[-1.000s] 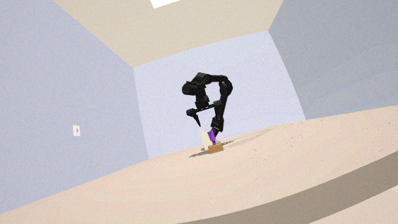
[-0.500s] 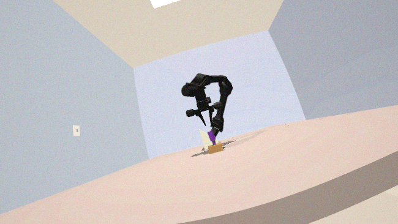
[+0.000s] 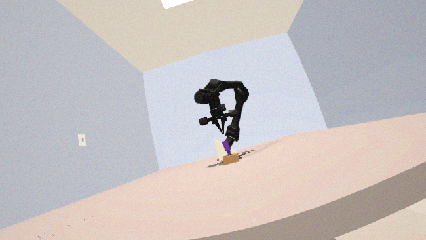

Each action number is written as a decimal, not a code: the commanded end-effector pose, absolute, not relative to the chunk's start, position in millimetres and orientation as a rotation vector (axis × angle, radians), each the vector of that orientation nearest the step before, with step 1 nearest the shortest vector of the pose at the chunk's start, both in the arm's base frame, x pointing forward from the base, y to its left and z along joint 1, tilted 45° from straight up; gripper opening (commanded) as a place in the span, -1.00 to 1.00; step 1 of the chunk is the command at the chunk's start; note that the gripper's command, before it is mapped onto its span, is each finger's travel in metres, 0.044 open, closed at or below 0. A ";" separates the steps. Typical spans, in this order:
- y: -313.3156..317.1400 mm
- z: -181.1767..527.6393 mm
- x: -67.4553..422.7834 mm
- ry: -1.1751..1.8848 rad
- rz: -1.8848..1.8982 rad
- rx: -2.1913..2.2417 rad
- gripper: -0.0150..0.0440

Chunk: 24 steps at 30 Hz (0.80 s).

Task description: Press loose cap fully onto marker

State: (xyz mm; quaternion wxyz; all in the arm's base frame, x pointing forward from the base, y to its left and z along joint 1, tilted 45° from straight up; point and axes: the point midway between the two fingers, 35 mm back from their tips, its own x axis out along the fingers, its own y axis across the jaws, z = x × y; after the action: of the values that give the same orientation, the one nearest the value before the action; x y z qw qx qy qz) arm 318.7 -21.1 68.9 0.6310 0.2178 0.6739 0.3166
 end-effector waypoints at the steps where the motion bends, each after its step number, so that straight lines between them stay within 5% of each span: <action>1: -19.6 66.6 318.4 1.543 0.727 0.497 -0.49; 24: 4.4 42.3 314.6 1.542 0.728 0.498 -0.49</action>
State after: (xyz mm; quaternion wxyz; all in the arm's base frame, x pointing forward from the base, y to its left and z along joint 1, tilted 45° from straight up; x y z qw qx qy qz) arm 315.9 -0.1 45.6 0.6309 0.2158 0.6742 0.3177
